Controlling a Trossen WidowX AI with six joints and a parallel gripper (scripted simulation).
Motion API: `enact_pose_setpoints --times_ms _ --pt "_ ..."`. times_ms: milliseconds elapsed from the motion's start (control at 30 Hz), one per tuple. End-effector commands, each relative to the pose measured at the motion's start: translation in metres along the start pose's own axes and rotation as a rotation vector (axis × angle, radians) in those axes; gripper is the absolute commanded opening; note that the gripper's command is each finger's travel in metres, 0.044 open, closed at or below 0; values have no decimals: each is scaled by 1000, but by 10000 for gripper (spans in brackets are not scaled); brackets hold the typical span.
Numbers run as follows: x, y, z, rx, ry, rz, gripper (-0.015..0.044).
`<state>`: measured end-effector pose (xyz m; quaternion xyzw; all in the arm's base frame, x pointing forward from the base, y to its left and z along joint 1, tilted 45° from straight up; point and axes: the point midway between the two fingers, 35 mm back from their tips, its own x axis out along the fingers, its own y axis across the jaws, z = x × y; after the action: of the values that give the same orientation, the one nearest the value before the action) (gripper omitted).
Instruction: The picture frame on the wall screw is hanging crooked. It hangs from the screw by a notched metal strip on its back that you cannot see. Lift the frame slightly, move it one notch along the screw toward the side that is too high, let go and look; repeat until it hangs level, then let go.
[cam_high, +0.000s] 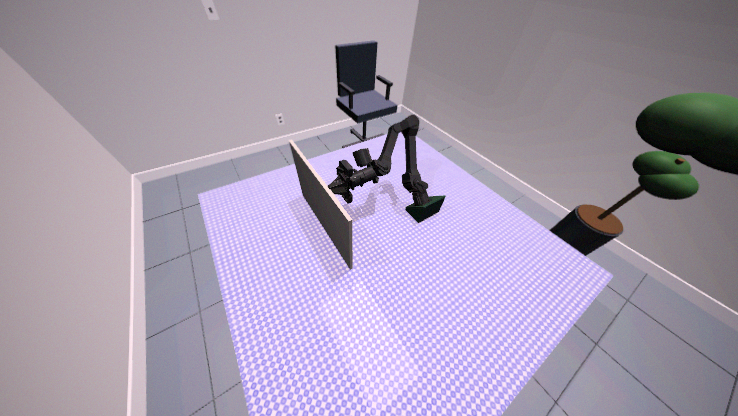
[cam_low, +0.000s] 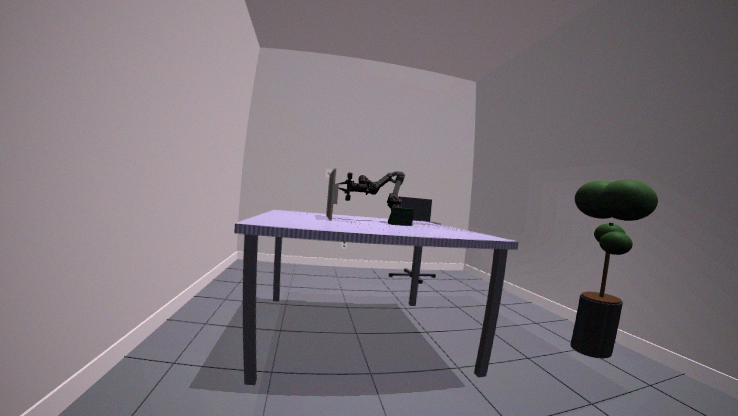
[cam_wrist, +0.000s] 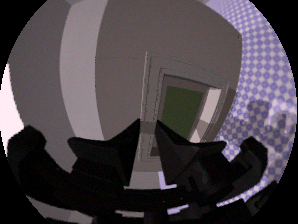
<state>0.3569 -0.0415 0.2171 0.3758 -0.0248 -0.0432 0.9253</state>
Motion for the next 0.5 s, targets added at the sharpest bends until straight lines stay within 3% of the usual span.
enact_pose_setpoints --times_ms 0,67,400,467 --pt "0 0 0 25 -1 -3 0" --pt "0 0 0 35 -1 -3 0" --pt "0 0 0 17 0 0 260" --pt "0 0 0 17 0 0 260"
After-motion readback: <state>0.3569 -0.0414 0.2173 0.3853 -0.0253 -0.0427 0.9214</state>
